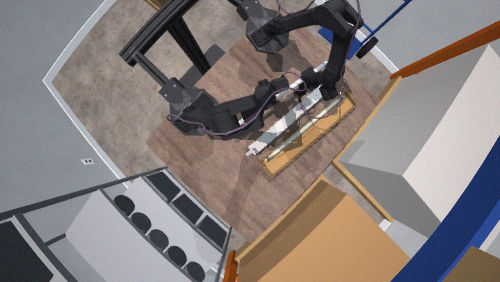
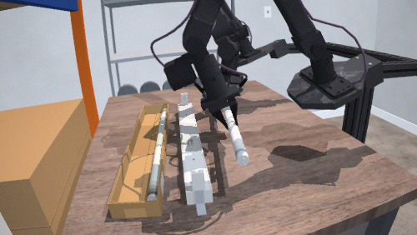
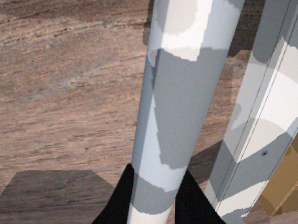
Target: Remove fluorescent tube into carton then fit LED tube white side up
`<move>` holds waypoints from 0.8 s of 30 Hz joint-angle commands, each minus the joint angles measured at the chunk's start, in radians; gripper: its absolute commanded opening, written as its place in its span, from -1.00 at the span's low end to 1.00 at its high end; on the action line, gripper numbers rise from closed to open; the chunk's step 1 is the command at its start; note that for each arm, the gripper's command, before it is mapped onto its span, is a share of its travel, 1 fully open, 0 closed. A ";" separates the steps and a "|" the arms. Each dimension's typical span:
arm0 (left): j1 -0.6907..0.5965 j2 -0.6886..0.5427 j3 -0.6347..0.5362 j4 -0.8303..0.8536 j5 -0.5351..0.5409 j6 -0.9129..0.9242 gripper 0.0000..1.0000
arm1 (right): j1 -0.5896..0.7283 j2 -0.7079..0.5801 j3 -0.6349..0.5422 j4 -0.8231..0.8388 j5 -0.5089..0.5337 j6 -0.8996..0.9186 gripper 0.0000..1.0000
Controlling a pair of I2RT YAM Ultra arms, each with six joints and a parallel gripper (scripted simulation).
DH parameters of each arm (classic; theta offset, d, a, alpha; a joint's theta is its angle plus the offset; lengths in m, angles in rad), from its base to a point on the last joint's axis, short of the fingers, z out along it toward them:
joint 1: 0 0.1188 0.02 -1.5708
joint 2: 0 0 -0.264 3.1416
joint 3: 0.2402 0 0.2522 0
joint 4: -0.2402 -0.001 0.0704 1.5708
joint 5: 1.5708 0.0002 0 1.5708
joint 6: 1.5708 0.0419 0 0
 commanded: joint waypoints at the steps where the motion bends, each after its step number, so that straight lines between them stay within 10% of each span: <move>1: -0.019 0.023 0.040 -0.043 0.013 -0.011 -0.78 | 0.021 -0.044 0.041 0.004 -0.009 -0.031 -0.78; 24: -0.021 0.044 0.080 -0.065 0.021 -0.016 -0.78 | -0.029 -0.062 0.045 0.031 -0.016 -0.081 -0.78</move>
